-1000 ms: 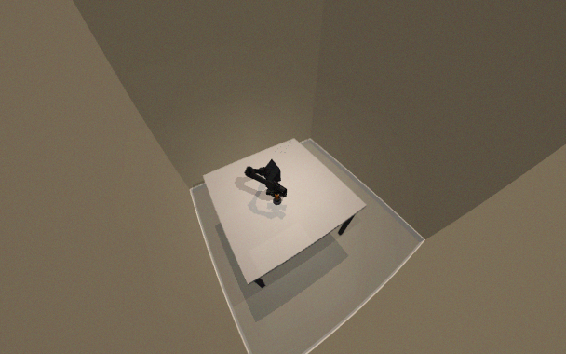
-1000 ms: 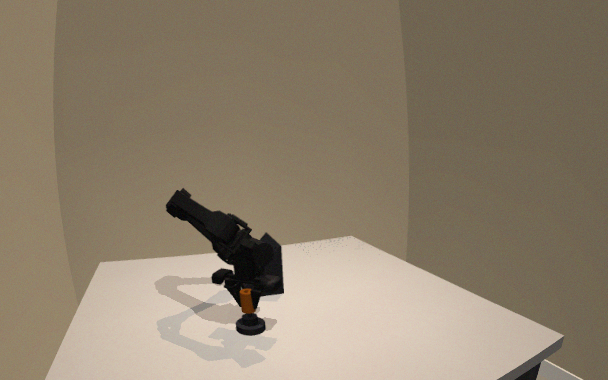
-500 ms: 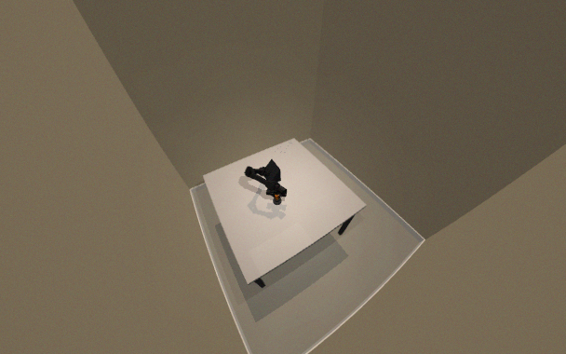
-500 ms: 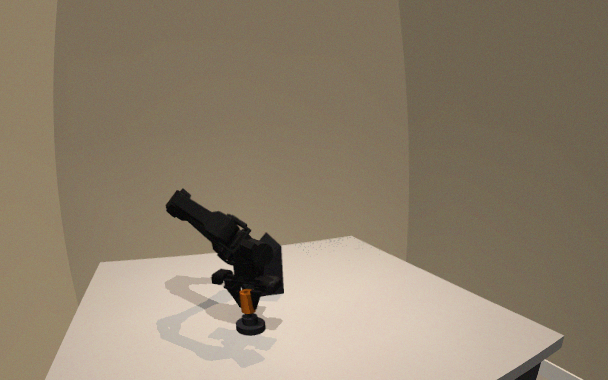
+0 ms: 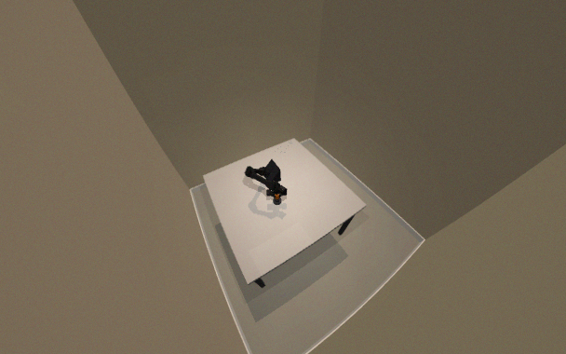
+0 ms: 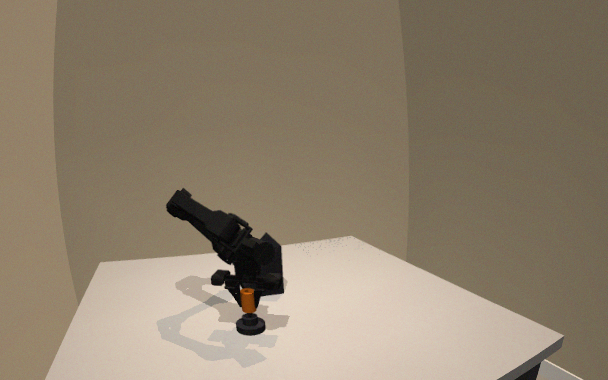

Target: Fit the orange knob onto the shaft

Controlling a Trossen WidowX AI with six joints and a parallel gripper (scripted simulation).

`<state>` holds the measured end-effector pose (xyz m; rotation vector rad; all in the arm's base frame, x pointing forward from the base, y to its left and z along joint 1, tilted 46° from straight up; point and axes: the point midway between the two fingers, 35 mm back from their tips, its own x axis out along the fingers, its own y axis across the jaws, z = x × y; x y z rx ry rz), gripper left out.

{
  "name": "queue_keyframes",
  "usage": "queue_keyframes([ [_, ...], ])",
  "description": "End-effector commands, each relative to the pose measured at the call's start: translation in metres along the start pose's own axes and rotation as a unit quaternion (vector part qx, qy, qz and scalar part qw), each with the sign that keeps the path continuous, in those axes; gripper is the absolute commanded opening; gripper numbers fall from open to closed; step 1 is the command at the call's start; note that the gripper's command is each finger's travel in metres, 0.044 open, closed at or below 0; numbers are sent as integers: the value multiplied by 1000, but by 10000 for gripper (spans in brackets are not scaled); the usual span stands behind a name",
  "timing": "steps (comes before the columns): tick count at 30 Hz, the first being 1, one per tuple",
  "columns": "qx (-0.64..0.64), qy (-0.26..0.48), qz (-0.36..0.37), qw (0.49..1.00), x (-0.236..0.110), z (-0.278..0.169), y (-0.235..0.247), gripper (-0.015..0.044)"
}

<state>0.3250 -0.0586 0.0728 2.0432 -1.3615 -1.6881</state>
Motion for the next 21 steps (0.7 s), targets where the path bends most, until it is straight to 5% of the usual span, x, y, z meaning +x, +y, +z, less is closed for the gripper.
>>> queue_keyframes([
  [1, -8, 1, -2, 1000, 0, 0, -1, 0],
  [21, -8, 1, -2, 1000, 0, -1, 1, 0],
])
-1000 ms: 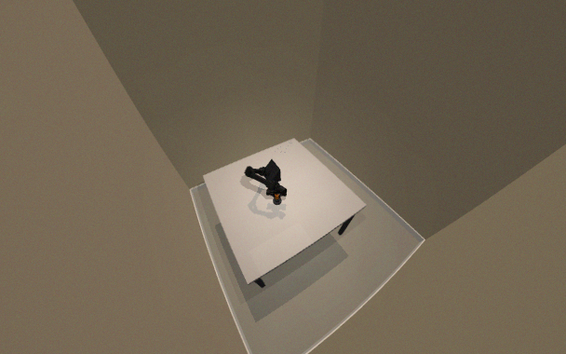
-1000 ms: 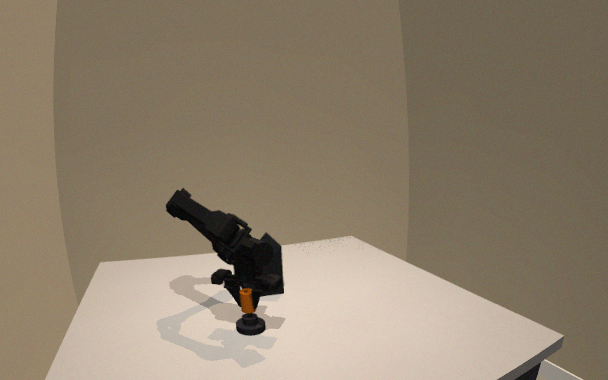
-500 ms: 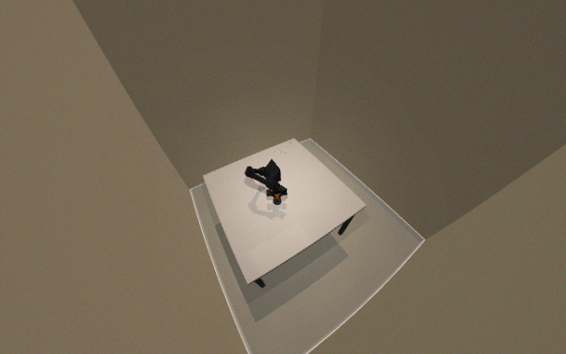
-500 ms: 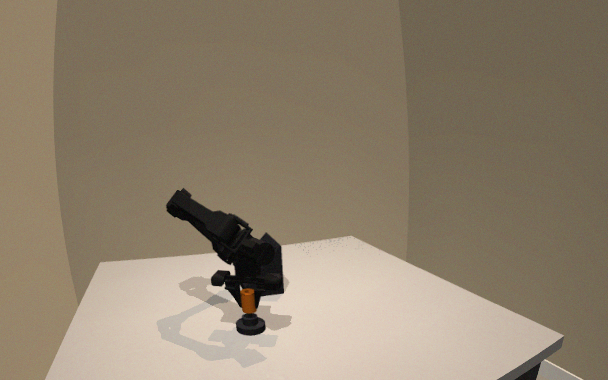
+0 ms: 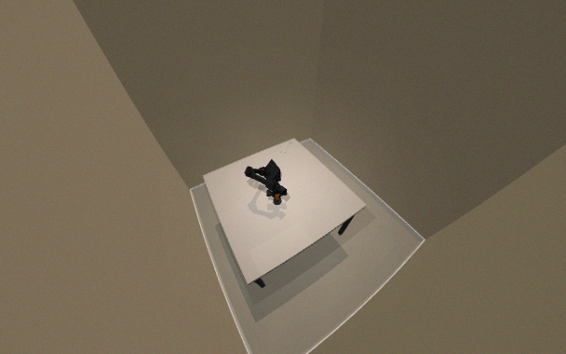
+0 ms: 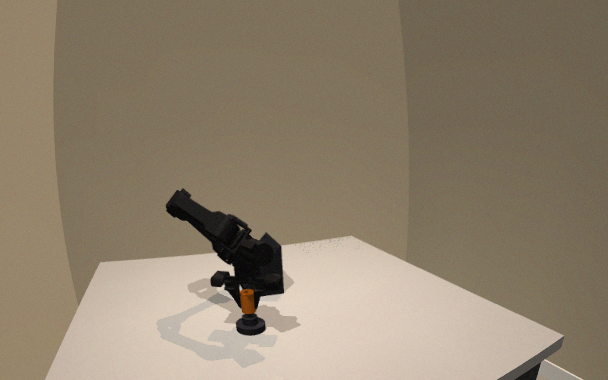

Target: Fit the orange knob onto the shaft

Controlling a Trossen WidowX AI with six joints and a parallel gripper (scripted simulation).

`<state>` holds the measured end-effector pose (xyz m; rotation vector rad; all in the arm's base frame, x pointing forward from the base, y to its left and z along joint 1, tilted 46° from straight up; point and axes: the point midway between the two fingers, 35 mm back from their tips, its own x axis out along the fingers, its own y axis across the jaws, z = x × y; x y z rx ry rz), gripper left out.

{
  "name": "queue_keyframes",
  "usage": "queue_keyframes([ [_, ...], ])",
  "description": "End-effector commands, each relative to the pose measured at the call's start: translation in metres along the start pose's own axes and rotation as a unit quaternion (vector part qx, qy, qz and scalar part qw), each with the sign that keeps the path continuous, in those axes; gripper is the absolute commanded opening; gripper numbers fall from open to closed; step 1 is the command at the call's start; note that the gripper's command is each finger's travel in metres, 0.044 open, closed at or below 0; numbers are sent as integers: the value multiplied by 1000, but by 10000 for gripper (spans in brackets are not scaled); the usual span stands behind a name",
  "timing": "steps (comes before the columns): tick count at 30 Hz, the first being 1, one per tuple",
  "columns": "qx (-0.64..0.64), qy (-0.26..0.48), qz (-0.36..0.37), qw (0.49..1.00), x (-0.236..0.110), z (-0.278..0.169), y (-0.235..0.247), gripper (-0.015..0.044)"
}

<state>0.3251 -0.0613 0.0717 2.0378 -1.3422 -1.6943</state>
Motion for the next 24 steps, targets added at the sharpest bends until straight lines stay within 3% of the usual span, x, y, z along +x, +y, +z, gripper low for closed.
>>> queue_keyframes([
  [1, -1, 1, -1, 1000, -3, 0, 0, 0],
  [12, -105, 1, 0, 994, -5, 0, -3, 0],
  [24, -105, 1, 0, 994, 0, 1, -2, 0],
])
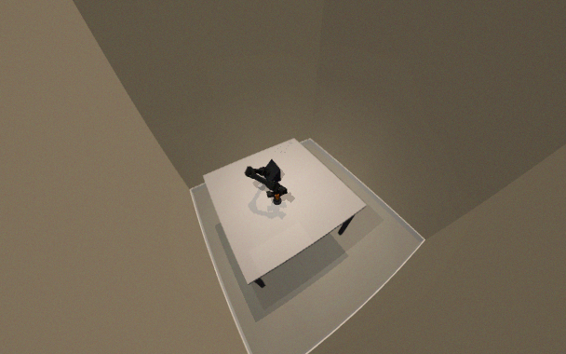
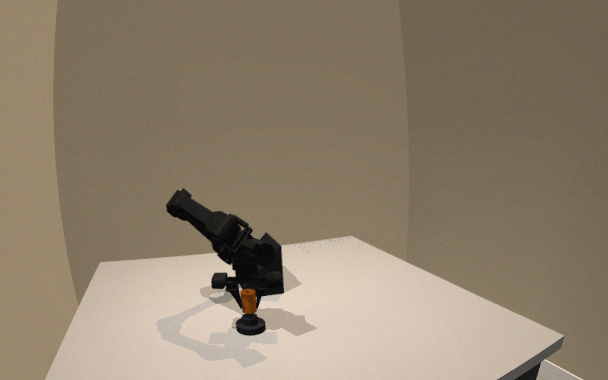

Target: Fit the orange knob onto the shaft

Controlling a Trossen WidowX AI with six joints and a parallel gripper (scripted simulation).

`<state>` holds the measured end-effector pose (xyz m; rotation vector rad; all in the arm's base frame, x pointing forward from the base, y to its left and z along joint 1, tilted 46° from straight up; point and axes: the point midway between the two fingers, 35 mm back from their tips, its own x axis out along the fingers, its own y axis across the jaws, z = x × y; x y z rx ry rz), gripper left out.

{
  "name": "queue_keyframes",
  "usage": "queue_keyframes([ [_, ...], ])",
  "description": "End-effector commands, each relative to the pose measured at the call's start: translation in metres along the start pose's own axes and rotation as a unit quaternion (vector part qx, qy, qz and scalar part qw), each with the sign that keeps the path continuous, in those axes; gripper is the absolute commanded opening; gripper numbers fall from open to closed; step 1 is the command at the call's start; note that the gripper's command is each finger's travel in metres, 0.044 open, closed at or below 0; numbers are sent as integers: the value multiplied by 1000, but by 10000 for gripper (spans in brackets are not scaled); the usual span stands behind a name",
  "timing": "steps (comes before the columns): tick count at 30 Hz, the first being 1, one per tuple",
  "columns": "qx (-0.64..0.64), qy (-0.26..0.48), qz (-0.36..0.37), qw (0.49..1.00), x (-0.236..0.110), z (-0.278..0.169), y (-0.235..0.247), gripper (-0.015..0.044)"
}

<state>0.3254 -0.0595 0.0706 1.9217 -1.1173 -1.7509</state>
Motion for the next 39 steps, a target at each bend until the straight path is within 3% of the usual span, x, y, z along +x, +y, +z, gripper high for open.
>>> queue_keyframes([
  [1, -3, 1, -1, 1000, 1, 0, 1, 0],
  [13, -7, 1, -1, 1000, -4, -1, 3, 0],
  [21, -107, 1, -1, 994, -4, -3, 3, 0],
  [39, -107, 1, -1, 994, 1, 0, 1, 0],
])
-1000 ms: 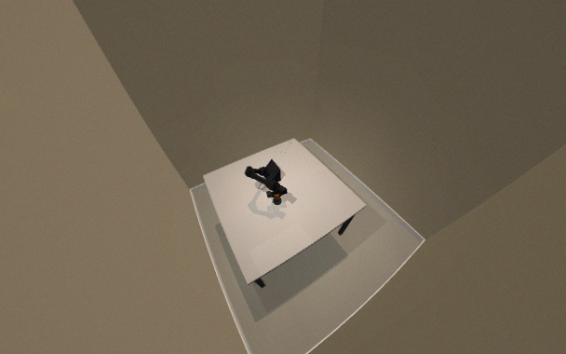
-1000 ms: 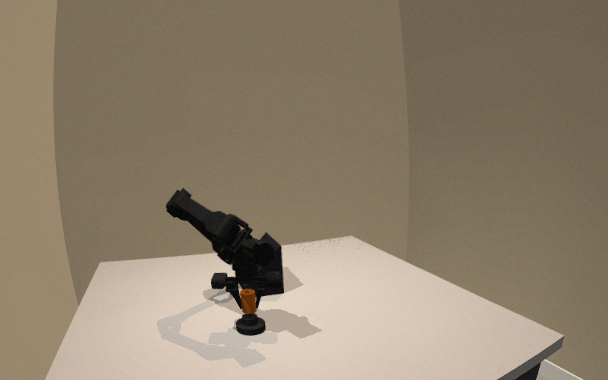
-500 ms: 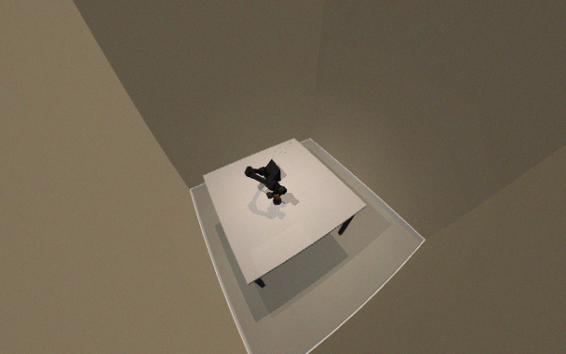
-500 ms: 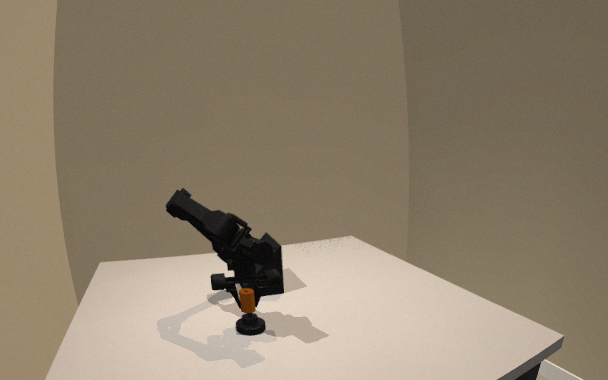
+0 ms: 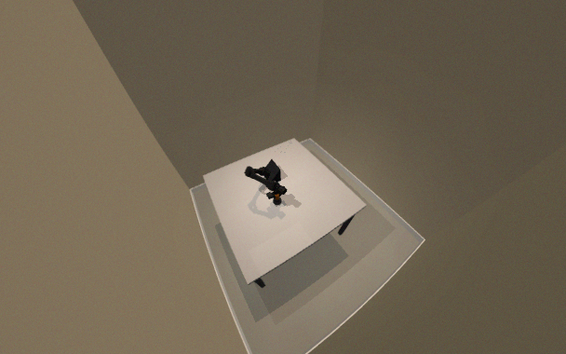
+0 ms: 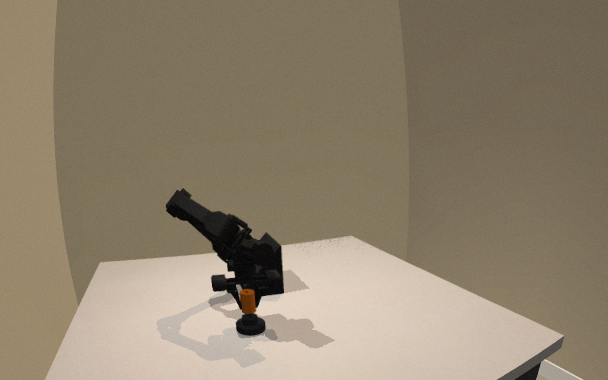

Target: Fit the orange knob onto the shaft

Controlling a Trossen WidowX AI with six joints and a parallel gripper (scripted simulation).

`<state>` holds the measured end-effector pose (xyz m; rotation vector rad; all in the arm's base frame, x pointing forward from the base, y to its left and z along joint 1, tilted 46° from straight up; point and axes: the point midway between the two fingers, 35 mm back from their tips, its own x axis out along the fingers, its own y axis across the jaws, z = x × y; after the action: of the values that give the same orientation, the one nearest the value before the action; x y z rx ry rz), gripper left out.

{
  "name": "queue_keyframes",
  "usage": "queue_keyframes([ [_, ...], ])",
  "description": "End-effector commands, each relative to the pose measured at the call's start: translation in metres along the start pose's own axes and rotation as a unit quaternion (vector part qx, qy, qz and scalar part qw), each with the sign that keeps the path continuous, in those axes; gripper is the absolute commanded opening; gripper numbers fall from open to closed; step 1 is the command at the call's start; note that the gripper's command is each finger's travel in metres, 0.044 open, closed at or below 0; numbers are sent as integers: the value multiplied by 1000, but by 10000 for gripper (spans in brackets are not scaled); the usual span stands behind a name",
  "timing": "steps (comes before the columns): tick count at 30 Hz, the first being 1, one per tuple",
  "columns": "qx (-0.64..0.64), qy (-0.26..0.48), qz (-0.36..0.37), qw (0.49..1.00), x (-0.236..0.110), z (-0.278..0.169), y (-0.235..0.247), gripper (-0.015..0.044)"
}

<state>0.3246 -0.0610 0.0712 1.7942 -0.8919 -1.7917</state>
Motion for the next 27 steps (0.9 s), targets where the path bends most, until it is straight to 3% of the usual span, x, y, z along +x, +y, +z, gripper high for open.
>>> queue_keyframes([
  [1, -2, 2, 0, 1000, 0, 0, -1, 0],
  [10, -6, 2, 0, 1000, -4, -2, 0, 0],
  [17, -106, 2, 0, 994, -6, -3, 0, 0],
  [27, -106, 2, 0, 994, -3, -1, -1, 0],
])
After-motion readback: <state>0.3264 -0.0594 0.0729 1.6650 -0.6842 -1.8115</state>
